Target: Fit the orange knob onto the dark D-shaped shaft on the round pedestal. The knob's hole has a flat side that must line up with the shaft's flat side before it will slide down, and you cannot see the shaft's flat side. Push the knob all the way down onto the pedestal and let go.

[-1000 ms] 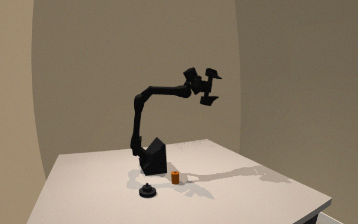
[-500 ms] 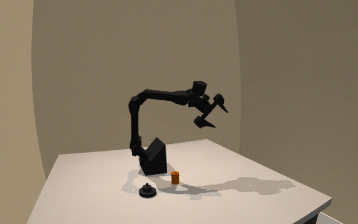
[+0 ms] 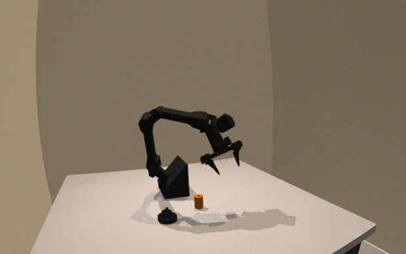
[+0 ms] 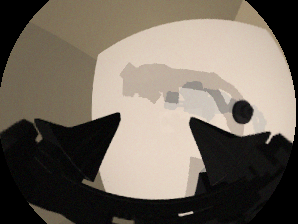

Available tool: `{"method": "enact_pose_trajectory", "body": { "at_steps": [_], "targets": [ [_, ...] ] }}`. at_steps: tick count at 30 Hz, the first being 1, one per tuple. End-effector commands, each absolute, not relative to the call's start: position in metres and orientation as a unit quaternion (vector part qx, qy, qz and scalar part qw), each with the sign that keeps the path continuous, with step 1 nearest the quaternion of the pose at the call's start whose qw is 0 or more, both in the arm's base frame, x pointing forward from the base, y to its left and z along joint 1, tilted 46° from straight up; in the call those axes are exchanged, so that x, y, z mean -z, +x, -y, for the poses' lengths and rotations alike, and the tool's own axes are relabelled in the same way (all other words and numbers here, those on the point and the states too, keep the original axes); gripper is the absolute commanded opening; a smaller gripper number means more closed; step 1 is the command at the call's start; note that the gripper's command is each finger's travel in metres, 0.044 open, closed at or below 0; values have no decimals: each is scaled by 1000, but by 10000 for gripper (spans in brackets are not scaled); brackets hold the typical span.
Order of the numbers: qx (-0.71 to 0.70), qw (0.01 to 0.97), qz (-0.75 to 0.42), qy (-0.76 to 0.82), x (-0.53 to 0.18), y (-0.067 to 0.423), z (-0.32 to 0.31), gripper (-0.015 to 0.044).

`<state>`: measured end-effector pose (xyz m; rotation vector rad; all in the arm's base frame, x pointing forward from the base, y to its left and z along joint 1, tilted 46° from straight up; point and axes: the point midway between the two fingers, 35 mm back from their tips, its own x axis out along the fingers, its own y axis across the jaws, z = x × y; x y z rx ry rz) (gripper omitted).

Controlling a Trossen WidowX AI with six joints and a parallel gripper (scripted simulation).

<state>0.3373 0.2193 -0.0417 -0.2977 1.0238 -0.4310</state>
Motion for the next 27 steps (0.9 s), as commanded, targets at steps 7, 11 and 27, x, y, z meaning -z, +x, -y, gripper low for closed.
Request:
{"method": "enact_pose_trajectory", "body": {
  "at_steps": [7, 11, 27],
  "targets": [
    [315, 653, -651, -223, 13, 263, -108, 440],
    [316, 652, -652, -224, 13, 263, -107, 440],
    [316, 652, -652, -224, 43, 263, -73, 440]
  ]
}}
